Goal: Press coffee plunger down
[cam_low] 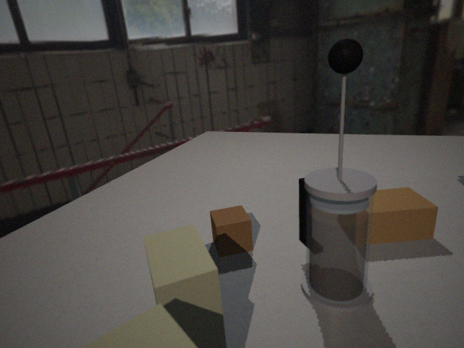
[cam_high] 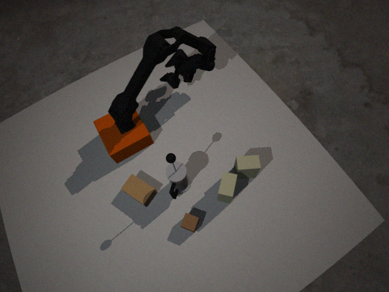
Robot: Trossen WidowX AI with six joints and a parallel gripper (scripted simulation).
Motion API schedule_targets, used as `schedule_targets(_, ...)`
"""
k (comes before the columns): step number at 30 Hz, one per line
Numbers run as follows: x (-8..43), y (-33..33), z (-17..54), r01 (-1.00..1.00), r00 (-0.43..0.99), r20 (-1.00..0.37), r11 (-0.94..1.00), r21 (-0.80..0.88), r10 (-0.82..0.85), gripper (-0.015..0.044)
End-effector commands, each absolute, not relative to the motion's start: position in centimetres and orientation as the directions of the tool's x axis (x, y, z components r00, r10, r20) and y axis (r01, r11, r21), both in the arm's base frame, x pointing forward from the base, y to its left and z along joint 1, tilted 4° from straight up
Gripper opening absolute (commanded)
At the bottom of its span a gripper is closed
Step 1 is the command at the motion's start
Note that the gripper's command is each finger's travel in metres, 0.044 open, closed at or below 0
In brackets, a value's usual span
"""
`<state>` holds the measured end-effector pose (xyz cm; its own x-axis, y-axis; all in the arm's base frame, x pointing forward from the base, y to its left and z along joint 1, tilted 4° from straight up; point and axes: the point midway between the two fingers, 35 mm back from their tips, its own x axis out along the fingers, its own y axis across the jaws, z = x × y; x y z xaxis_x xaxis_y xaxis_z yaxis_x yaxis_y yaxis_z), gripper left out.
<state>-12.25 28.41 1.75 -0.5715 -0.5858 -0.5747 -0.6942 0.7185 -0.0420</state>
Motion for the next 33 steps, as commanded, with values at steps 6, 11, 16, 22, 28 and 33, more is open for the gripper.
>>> schedule_targets(6, -8.2, 29.8, 3.9, -0.635, -0.600, -0.668, 0.770, 0.061, -0.441, 0.0440)
schedule_targets(11, -1.3, 30.7, 7.3, -0.571, -0.575, -0.798, 0.786, 0.237, -0.178, 0.0440)
schedule_targets(16, 6.1, 29.6, 11.1, -0.549, -0.438, -0.893, 0.754, 0.360, 0.107, 0.0440)
schedule_targets(22, 14.1, 25.6, 15.6, -0.518, -0.144, -0.914, 0.758, 0.395, 0.378, 0.0440)
schedule_targets(28, 20.3, 19.0, 20.3, -0.503, 0.256, -0.832, 0.803, 0.319, 0.491, 0.0440)
schedule_targets(33, 23.3, 11.9, 24.5, -0.409, 0.607, -0.676, 0.893, 0.186, 0.419, 0.0440)
